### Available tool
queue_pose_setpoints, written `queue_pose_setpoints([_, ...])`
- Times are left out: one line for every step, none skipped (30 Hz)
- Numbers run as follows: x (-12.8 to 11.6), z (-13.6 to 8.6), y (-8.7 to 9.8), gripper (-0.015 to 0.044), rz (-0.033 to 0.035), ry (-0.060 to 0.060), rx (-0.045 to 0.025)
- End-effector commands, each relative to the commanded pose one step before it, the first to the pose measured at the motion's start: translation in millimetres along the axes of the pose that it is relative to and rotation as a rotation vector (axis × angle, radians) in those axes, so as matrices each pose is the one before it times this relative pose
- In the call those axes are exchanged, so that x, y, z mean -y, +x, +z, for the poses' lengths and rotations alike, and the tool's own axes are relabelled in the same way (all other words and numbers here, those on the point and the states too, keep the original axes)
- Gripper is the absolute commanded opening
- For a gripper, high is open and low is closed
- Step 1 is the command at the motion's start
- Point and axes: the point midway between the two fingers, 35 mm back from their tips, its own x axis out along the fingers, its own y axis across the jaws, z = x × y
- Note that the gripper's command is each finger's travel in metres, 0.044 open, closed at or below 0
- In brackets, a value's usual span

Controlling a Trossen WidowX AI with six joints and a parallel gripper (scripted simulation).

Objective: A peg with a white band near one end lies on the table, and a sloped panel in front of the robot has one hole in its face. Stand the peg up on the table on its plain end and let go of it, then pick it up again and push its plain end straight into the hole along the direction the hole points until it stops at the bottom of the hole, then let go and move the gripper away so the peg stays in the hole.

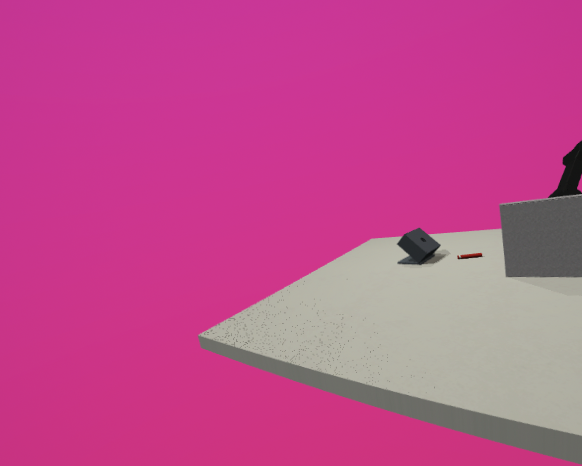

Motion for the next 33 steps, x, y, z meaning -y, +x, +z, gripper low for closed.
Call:
queue_pose_setpoints([0.26, -0.09, 0.41, 0.0426, 0.00031, 0.0013, -0.00031])
queue_pose_setpoints([0.77, -0.27, 1.22, 0.0440, 0.00093, 0.0039, -0.00092])
queue_pose_setpoints([1.30, -0.45, 2.04, 0.0440, 0.00150, 0.0065, -0.00151])
queue_pose_setpoints([1.85, -0.63, 2.84, 0.0440, 0.00202, 0.0091, -0.00206])
queue_pose_setpoints([2.42, -0.82, 3.64, 0.0440, 0.00246, 0.0117, -0.00256])
queue_pose_setpoints([3.03, -1.00, 4.42, 0.0440, 0.00279, 0.0142, -0.00298])
queue_pose_setpoints([3.40, -1.10, 4.81, 0.0440, 0.00278, 0.0156, -0.00309])
queue_pose_setpoints([3.50, -1.10, 4.78, 0.0440, 0.00250, 0.0156, -0.00290])
queue_pose_setpoints([3.60, -1.10, 4.75, 0.0440, 0.00222, 0.0155, -0.00272])
queue_pose_setpoints([3.69, -1.10, 4.72, 0.0440, 0.00194, 0.0155, -0.00253])
queue_pose_setpoints([3.53, -1.06, 4.40, 0.0440, 0.00155, 0.0142, -0.00227])
queue_pose_setpoints([3.14, -0.92, 3.80, 0.0440, 0.00115, 0.0123, -0.00184])
queue_pose_setpoints([2.90, -0.83, 3.43, 0.0440, 0.00089, 0.0112, -0.00157])
queue_pose_setpoints([2.94, -0.83, 3.40, 0.0440, 0.00073, 0.0111, -0.00146])
queue_pose_setpoints([2.99, -0.83, 3.38, 0.0440, 0.00058, 0.0111, -0.00136])
queue_pose_setpoints([3.02, -0.90, 3.37, 0.0440, 0.00041, 0.0105, -0.00141])
queue_pose_setpoints([3.06, -0.91, 3.35, 0.0440, 0.00026, 0.0104, -0.00133])
queue_pose_setpoints([3.11, -0.92, 3.33, 0.0440, 0.00012, 0.0104, -0.00123])
queue_pose_setpoints([3.16, -0.92, 3.31, 0.0440, -0.00003, 0.0104, -0.00114])
queue_pose_setpoints([3.20, -0.92, 3.29, 0.0440, -0.00018, 0.0103, -0.00104])
queue_pose_setpoints([3.68, -1.05, 3.70, 0.0440, -0.00038, 0.0116, -0.00106])
queue_pose_setpoints([4.64, -1.30, 4.54, 0.0440, -0.00073, 0.0143, -0.00114])
queue_pose_setpoints([5.40, -1.50, 5.12, 0.0440, -0.00118, 0.0162, -0.00107])
queue_pose_setpoints([5.58, -1.52, 5.12, 0.0440, -0.00157, 0.0163, -0.00084])
queue_pose_setpoints([5.70, -1.52, 5.06, 0.0440, -0.00195, 0.0161, -0.00059])
queue_pose_setpoints([5.82, -1.53, 5.01, 0.0440, -0.00233, 0.0160, -0.00035])
queue_pose_setpoints([5.93, -1.53, 4.95, 0.0440, -0.00271, 0.0158, -0.00011])
queue_pose_setpoints([6.05, -1.54, 4.88, 0.0440, -0.00309, 0.0157, 0.00013])
queue_pose_setpoints([6.16, -1.55, 4.82, 0.0440, -0.00346, 0.0155, 0.00037])
queue_pose_setpoints([6.27, -1.55, 4.76, 0.0440, -0.00384, 0.0153, 0.00060])
queue_pose_setpoints([6.50, -1.59, 4.78, 0.0440, -0.00429, 0.0154, 0.00085])
queue_pose_setpoints([6.76, -1.63, 4.82, 0.0440, -0.00478, 0.0155, 0.00111])
queue_pose_setpoints([6.88, -1.64, 4.75, 0.0440, -0.00518, 0.0153, 0.00136])
